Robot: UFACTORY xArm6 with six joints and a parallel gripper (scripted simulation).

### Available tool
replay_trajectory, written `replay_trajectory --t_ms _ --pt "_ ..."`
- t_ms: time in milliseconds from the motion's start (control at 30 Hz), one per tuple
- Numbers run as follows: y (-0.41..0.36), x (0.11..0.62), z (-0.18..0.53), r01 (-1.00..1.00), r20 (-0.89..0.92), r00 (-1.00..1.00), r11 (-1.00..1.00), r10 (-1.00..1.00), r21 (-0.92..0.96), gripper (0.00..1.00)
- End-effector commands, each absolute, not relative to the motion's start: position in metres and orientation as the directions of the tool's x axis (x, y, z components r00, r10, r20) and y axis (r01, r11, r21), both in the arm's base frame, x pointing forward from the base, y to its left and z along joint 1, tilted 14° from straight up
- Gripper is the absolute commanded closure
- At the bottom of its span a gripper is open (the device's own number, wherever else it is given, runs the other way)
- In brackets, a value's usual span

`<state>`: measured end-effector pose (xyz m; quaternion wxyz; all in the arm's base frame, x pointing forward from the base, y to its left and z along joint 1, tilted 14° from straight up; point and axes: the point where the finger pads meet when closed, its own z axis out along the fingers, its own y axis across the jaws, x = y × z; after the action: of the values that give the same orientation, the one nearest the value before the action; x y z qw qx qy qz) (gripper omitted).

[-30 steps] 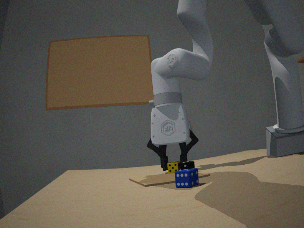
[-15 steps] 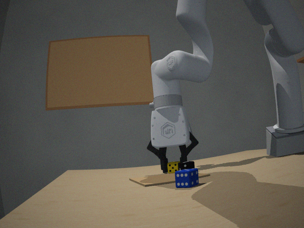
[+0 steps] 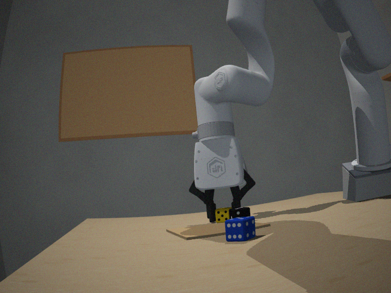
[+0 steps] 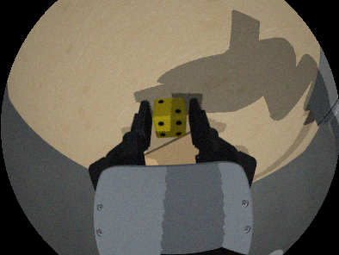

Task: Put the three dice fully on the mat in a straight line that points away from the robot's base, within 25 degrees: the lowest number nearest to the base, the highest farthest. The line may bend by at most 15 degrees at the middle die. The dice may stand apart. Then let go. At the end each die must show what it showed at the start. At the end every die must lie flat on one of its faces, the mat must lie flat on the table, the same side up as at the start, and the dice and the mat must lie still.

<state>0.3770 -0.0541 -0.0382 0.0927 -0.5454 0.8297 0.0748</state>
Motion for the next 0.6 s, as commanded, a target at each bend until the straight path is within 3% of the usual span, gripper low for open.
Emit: replay_trajectory --t_ms 0,333,367,567 --pt "-0.0546 0.3782 -0.0373 -0.919 -0.236 -0.388 0.394 -0.891 0.020 0.53" --pt "-0.0546 0.3782 -0.0373 -0.919 -0.236 -0.388 0.394 -0.891 0.020 0.53" --pt "-0.0546 0.3782 -0.0373 -0.919 -0.236 -0.388 0.394 -0.891 0.020 0.73" --pt "-0.0546 0.3782 -0.0373 -0.919 -0.236 -0.388 0.394 -0.891 0.020 0.73"
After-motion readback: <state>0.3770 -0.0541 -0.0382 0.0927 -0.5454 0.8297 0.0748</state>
